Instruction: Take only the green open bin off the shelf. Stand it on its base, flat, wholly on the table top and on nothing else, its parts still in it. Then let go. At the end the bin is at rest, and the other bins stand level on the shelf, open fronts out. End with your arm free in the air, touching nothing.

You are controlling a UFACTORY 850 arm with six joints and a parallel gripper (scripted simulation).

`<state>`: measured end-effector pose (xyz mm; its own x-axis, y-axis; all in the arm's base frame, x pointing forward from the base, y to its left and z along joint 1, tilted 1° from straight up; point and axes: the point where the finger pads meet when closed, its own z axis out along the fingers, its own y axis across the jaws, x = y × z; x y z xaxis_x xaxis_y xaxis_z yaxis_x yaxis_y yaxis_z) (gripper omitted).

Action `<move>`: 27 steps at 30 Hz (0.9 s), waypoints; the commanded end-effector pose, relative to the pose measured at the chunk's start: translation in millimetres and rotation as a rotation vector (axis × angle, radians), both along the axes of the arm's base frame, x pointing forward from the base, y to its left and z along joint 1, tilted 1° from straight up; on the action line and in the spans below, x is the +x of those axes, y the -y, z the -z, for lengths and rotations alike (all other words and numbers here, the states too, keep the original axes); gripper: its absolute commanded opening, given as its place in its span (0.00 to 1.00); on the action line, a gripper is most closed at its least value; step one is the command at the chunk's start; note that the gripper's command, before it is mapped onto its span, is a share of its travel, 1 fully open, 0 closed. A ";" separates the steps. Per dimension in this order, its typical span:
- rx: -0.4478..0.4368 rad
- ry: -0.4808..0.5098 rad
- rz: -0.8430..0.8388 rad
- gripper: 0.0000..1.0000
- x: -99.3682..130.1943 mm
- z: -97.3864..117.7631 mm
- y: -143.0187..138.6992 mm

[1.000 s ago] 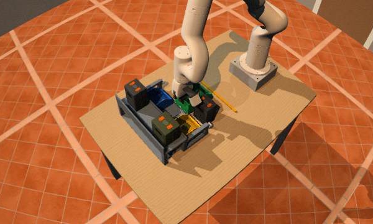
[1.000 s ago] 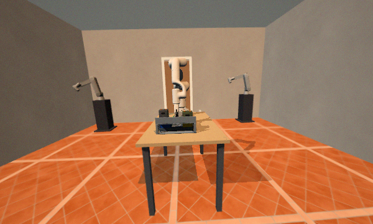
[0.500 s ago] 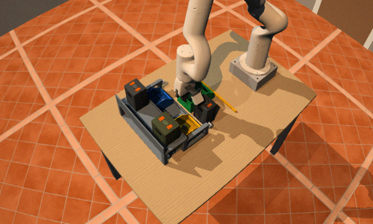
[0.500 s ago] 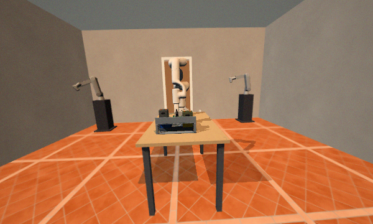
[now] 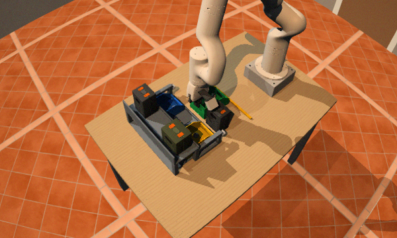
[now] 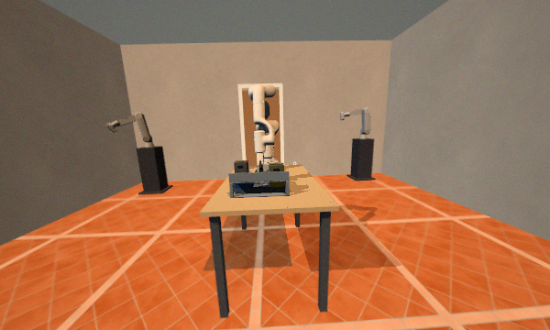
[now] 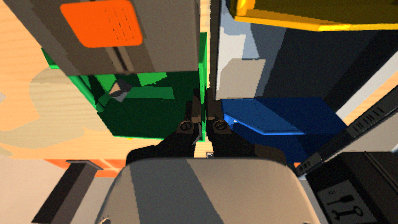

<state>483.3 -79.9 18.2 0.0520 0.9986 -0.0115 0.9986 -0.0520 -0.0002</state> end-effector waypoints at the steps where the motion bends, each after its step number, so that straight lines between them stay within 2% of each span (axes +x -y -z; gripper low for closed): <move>1: 0.000 0.002 0.000 0.00 -0.6 -0.7 0.1; 27: 0.000 0.002 0.000 0.00 -0.5 10.4 0.2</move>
